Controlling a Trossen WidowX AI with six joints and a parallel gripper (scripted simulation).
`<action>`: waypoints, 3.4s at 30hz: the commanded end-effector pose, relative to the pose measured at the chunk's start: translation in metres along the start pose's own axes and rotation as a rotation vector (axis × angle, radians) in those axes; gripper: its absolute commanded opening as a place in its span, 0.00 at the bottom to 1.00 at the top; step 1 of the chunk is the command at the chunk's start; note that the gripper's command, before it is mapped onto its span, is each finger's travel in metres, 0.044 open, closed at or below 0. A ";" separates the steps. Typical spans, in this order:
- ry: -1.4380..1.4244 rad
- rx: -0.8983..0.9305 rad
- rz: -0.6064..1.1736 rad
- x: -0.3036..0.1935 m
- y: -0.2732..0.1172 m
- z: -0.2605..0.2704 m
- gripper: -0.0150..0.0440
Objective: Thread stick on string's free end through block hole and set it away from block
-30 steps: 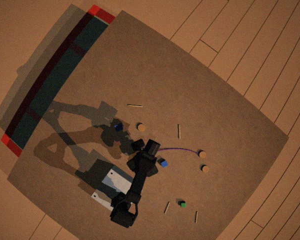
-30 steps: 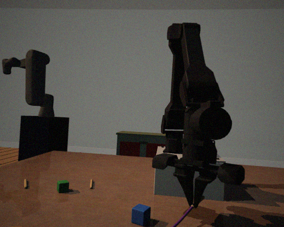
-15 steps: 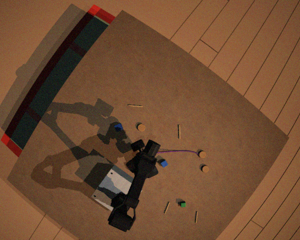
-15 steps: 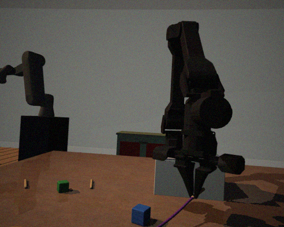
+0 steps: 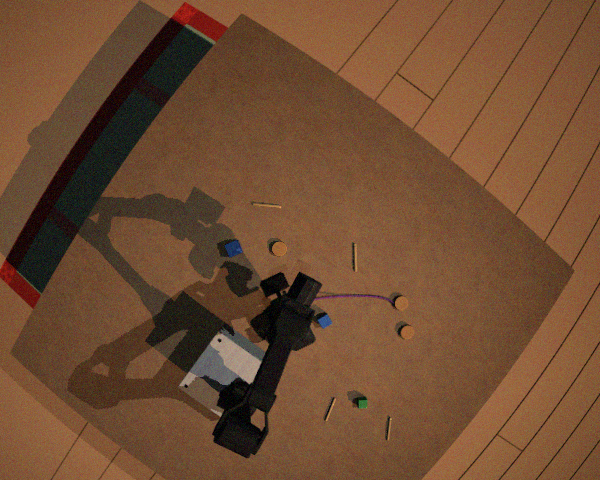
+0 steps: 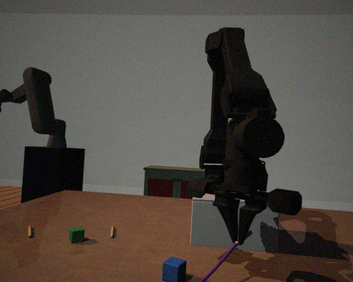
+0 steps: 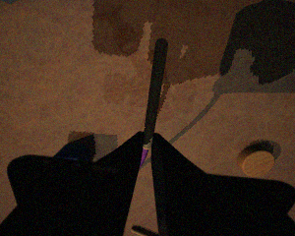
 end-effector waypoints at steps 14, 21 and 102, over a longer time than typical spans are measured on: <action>-0.005 0.016 -0.051 -0.022 -0.016 -0.004 0.25; -0.006 0.024 -0.074 -0.031 -0.023 -0.004 0.25; -0.193 0.150 -0.225 -0.090 -0.077 -0.021 0.25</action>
Point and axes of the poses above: the point midway between the two fingers, 35 mm back from their tips, its own y axis out along the fingers, its own z axis across the jaws, x = y × z, the point moved 10 cm from there along -y, back along the fingers, and after that the axes turned 13 degrees about y, right-handed, at the moved point
